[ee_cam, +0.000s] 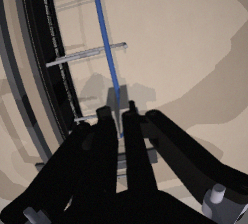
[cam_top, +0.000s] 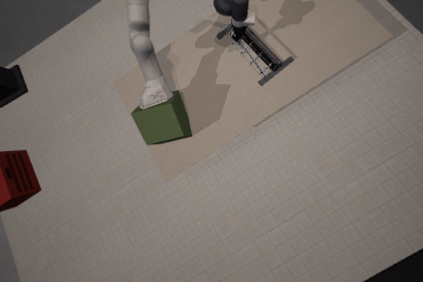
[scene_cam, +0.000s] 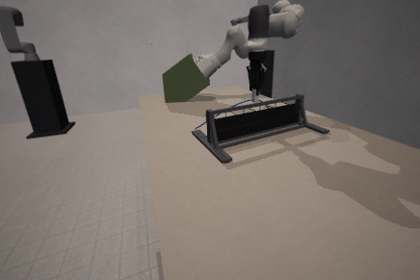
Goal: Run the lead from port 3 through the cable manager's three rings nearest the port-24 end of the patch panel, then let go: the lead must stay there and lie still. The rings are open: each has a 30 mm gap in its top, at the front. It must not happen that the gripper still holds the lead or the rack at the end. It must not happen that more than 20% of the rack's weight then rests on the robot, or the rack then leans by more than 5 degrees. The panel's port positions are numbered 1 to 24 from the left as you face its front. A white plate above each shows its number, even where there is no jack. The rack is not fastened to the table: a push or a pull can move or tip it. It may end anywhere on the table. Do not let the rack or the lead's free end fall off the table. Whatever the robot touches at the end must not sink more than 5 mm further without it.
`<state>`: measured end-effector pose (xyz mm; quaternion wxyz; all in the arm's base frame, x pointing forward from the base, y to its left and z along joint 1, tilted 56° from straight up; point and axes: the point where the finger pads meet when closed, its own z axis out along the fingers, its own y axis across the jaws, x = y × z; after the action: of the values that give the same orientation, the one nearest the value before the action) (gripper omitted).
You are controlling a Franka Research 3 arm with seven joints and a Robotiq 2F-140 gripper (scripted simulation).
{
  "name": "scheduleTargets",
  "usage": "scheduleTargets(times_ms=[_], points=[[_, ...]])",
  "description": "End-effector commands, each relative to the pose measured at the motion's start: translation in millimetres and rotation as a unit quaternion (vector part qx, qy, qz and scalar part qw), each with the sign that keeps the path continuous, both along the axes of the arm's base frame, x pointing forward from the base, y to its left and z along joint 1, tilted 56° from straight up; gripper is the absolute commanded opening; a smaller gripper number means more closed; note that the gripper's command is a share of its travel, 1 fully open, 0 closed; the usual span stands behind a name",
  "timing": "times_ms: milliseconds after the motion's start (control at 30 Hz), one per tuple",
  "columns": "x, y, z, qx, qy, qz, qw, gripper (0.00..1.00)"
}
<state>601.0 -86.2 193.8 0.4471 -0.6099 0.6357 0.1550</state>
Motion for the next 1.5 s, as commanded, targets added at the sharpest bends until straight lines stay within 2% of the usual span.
scheduleTargets(times_ms=[0, 1467], points=[[-1.0, -4.7, -2.2, -0.002, -0.001, -0.004, 1.000, 0.00], [12.5, 21.0, -21.5, -0.002, -0.001, -0.004, 1.000, 0.00]])
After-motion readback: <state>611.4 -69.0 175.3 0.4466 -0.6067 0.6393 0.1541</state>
